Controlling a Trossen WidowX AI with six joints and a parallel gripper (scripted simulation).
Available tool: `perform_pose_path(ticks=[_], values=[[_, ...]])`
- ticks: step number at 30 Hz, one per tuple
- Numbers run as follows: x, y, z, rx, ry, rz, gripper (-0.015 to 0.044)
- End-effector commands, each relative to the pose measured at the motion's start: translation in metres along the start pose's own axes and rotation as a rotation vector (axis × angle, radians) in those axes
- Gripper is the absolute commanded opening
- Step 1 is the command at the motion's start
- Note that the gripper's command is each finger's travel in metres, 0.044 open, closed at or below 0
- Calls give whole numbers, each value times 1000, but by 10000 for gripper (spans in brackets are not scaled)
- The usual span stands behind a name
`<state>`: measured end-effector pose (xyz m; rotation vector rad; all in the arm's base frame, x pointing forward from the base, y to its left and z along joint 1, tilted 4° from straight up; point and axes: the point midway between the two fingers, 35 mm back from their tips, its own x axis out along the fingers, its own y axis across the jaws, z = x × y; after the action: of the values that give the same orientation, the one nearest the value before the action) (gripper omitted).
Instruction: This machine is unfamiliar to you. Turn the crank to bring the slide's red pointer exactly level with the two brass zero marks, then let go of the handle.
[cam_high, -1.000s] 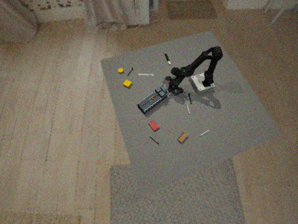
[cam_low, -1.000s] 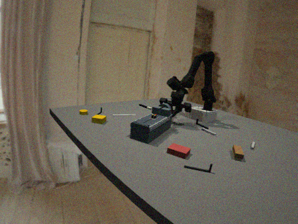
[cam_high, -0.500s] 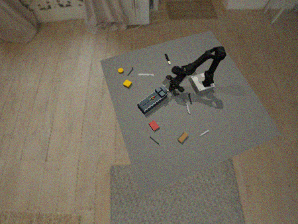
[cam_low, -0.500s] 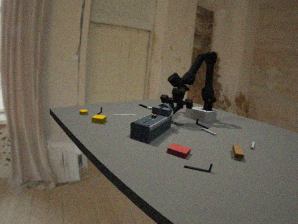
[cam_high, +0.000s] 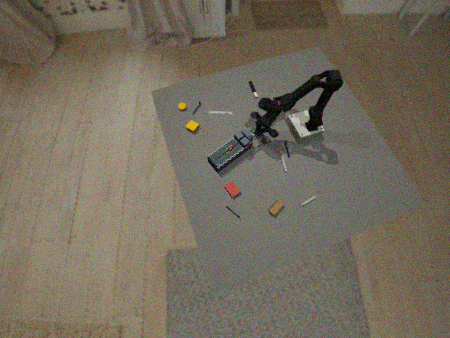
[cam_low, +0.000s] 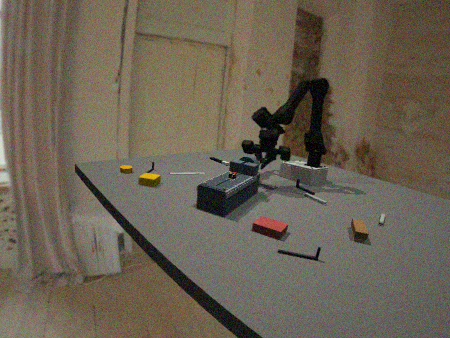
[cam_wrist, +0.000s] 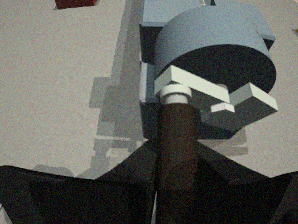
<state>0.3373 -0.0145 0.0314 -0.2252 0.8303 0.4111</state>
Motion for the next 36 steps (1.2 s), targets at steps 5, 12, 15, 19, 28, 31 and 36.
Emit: perform_pose_path(ticks=[5, 12, 15, 19, 28, 31, 36], values=[[-8, -6, 7, -7, -16, -10, 0], [-7, -7, 7, -7, -16, -10, 0], [-7, -7, 7, -7, -16, -10, 0], [-7, -7, 7, -7, -16, -10, 0], [-7, -8, 7, -7, -16, -10, 0], [-7, -8, 7, -7, -16, -10, 0], [-7, -8, 7, -7, -16, -10, 0]])
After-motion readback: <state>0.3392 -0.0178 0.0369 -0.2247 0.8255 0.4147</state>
